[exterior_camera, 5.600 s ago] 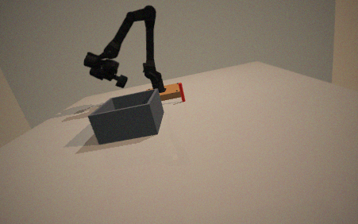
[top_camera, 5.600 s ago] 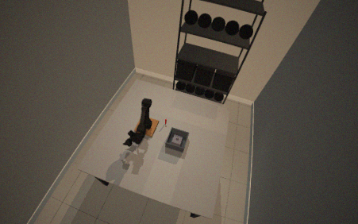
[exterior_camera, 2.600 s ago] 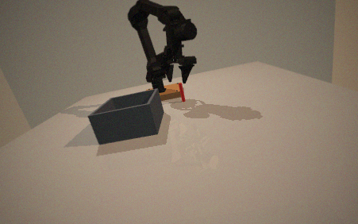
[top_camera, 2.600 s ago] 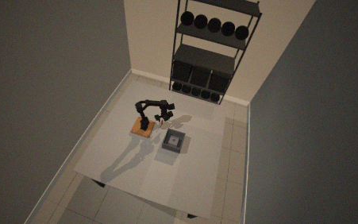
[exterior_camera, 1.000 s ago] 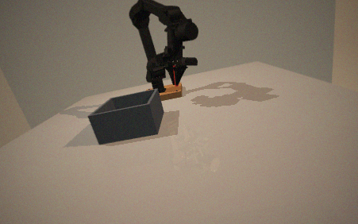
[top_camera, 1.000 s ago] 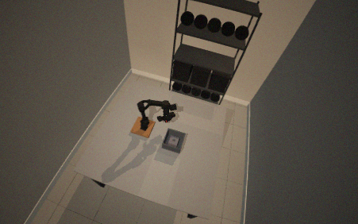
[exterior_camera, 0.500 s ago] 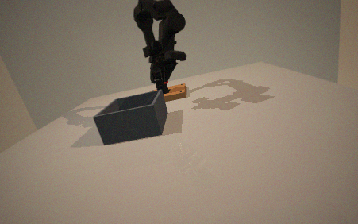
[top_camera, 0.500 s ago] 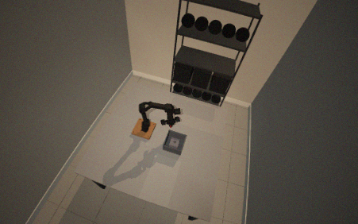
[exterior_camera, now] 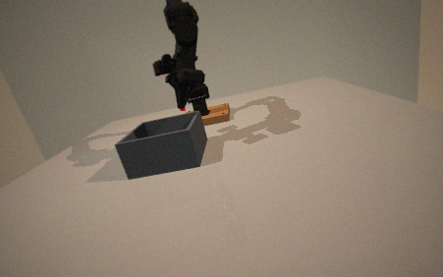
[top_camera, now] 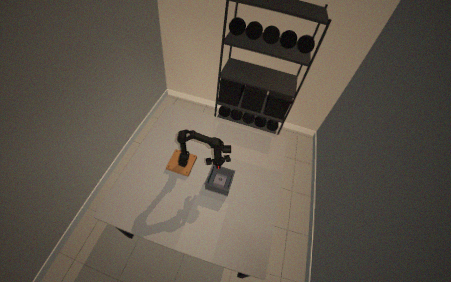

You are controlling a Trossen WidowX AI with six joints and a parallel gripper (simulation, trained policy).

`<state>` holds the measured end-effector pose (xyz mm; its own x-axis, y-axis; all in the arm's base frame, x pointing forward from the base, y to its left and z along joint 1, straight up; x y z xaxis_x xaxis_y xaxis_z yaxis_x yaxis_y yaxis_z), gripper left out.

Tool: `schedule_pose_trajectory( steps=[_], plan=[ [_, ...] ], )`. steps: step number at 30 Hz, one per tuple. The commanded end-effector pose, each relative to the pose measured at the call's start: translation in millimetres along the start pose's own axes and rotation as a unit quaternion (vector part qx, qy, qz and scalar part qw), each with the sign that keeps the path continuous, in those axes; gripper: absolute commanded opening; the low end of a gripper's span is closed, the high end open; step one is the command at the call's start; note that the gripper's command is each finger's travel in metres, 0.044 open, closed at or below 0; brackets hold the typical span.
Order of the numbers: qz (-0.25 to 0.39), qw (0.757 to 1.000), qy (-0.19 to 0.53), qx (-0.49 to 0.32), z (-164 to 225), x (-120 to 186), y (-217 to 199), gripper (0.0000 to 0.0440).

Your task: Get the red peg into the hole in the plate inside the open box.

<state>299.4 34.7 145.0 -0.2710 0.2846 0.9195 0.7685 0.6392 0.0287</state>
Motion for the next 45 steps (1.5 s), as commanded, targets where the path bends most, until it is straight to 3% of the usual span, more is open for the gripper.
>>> schedule_pose_trajectory(
  steps=[1, 13, 23, 26, 31, 38, 45],
  plan=[
    [0.001, 1.000, -0.006, 0.001, -14, -8, 1, 0.0000],
    [0.001, 0.999, 0.010, 0.032, -45, -46, -2, 0.0000],
    [-0.007, 0.996, 0.039, 0.079, -49, -74, -4, 0.0002],
    [-0.008, 0.994, 0.052, 0.092, -46, -81, -5, 0.0044],
    [-0.009, 0.993, 0.070, 0.098, -47, -91, -5, 0.0159],
    [-0.022, 0.991, 0.067, 0.117, -67, -82, 4, 0.0174],
    [-0.031, 0.989, 0.089, 0.115, -78, -79, 17, 0.0352]
  ],
)
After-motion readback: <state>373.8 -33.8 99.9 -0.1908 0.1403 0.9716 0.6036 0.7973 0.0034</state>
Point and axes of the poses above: the point midway between the two fingers, 35 mm back from their tips, its own x axis back along the fingers, its own y axis across the jaws, z = x × y, the point moved 1 cm from there along x, back along the fingers, and after that the axes turned 8 degrees about x, right-handed, at the moved point
